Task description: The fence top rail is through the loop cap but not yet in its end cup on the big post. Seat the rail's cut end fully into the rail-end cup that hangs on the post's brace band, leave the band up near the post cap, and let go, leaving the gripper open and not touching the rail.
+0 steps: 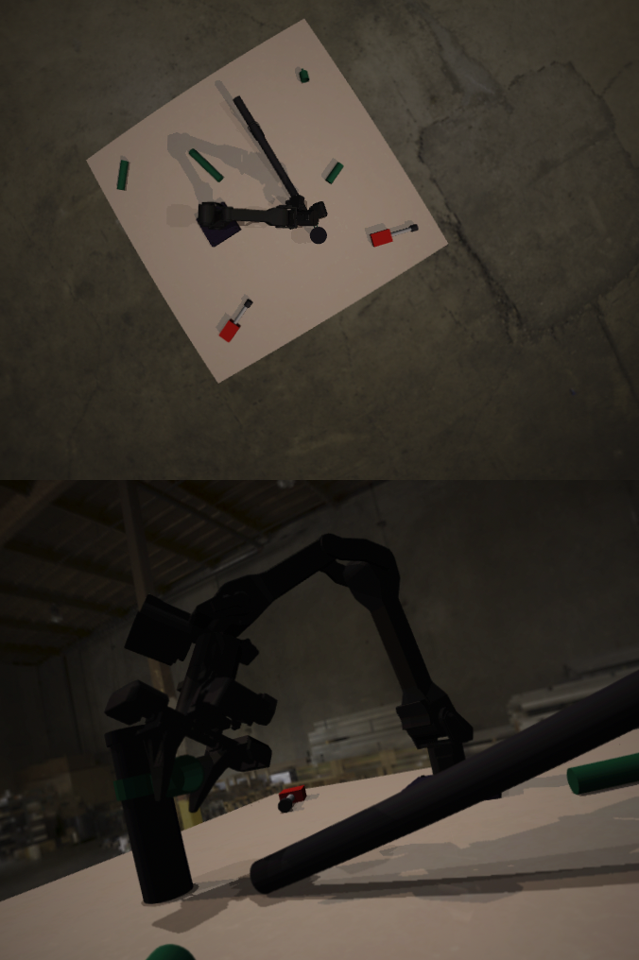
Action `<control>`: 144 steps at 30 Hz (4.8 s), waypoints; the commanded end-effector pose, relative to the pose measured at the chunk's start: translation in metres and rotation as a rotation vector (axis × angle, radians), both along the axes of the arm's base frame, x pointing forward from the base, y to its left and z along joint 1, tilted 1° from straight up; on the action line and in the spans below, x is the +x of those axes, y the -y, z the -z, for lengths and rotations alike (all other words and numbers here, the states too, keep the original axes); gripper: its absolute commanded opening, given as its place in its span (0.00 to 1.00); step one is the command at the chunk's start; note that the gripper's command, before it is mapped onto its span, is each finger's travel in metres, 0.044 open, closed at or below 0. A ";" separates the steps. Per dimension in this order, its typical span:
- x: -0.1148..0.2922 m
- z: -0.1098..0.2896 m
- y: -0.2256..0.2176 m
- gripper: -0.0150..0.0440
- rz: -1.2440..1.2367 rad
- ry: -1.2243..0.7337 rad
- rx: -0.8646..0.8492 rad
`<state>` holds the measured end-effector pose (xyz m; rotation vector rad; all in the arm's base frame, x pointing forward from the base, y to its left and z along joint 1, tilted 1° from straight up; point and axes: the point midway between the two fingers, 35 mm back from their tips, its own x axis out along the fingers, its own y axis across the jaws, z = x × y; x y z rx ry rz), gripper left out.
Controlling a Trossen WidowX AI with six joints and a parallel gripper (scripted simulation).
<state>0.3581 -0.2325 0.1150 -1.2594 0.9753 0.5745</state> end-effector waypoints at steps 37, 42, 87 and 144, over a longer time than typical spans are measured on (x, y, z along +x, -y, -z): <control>-0.021 0.002 -0.003 0.25 -0.223 -0.002 -0.006; -0.022 0.002 -0.003 0.25 -0.244 -0.003 -0.006; -0.016 -0.036 -0.041 1.00 -0.217 -0.002 -0.003; -0.024 -0.123 -0.164 1.00 1.177 0.137 0.735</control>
